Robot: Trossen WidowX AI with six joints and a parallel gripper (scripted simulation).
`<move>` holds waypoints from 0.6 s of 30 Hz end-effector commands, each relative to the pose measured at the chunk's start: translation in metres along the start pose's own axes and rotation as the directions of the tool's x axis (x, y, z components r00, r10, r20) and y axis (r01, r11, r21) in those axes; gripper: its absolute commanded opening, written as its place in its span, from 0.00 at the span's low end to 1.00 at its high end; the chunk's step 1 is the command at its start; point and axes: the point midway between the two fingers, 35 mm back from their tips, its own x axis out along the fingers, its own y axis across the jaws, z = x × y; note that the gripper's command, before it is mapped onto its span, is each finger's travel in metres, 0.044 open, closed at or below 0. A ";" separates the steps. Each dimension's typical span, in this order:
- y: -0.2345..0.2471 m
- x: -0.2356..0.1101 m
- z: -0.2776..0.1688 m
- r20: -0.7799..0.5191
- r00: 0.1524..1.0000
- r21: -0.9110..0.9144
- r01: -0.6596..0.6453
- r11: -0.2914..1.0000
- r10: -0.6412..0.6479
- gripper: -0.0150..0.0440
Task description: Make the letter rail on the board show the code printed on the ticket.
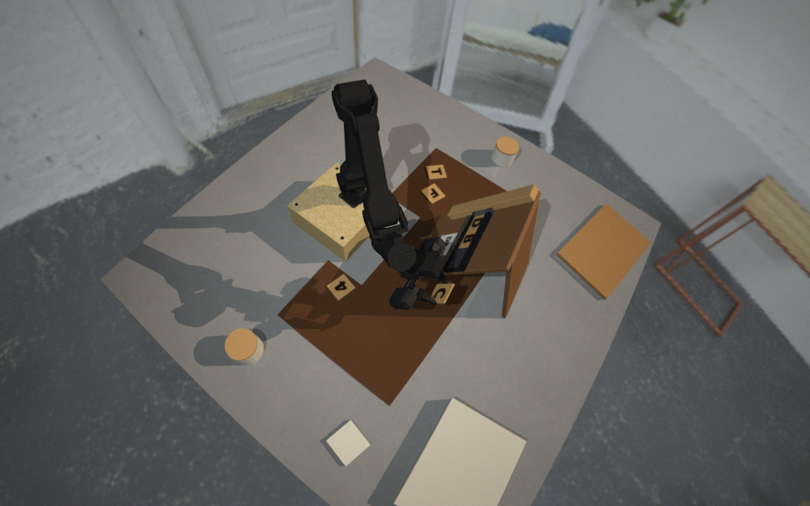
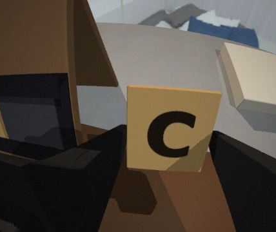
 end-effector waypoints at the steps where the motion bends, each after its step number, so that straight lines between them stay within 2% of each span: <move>1: 0.003 0.000 -0.001 -0.003 1.000 0.005 0.000 1.000 0.000 0.25; 18: 0.012 0.000 -0.001 -0.003 1.000 0.006 -0.001 1.000 0.001 0.25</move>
